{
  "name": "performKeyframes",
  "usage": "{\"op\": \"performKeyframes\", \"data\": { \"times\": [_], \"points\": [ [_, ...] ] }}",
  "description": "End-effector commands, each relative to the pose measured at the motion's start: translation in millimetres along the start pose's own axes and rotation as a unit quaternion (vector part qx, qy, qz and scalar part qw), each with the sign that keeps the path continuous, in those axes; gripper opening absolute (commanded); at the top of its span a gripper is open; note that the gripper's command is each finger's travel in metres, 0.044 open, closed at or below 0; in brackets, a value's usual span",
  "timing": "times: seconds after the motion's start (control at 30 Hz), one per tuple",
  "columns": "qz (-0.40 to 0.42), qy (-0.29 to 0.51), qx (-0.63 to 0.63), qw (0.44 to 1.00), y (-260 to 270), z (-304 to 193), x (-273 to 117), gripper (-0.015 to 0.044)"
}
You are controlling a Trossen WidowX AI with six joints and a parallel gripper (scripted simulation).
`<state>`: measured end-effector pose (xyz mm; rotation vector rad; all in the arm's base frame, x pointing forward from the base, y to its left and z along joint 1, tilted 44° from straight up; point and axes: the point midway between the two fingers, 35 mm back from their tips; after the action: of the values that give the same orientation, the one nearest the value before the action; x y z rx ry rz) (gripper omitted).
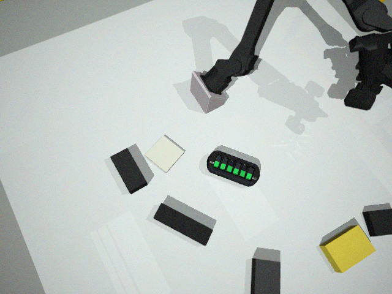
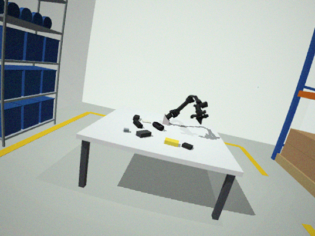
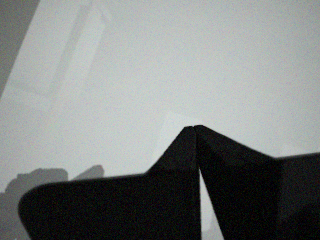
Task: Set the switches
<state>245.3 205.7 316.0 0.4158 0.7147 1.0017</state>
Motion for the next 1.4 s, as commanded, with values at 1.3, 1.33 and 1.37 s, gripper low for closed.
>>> {"op": "performKeyframes", "data": {
  "times": [1.3, 1.33, 1.37],
  "points": [
    [-0.300, -0.128, 0.929, 0.175, -286.4, -289.1, -100.1, 0.0000],
    [-0.300, -0.128, 0.929, 0.175, -286.7, -290.0, -98.7, 0.0000],
    [-0.300, -0.128, 0.929, 0.175, -287.0, -290.9, -97.3, 0.0000]
  ]
}}
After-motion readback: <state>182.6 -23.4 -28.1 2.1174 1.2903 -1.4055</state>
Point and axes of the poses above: the point midway between the two fingers, 35 mm back from their tips, its own x axis out along the fingers, its own y axis across the jaws, z = x × y, and after that the axes turned 8 degrees about -x, right-handed
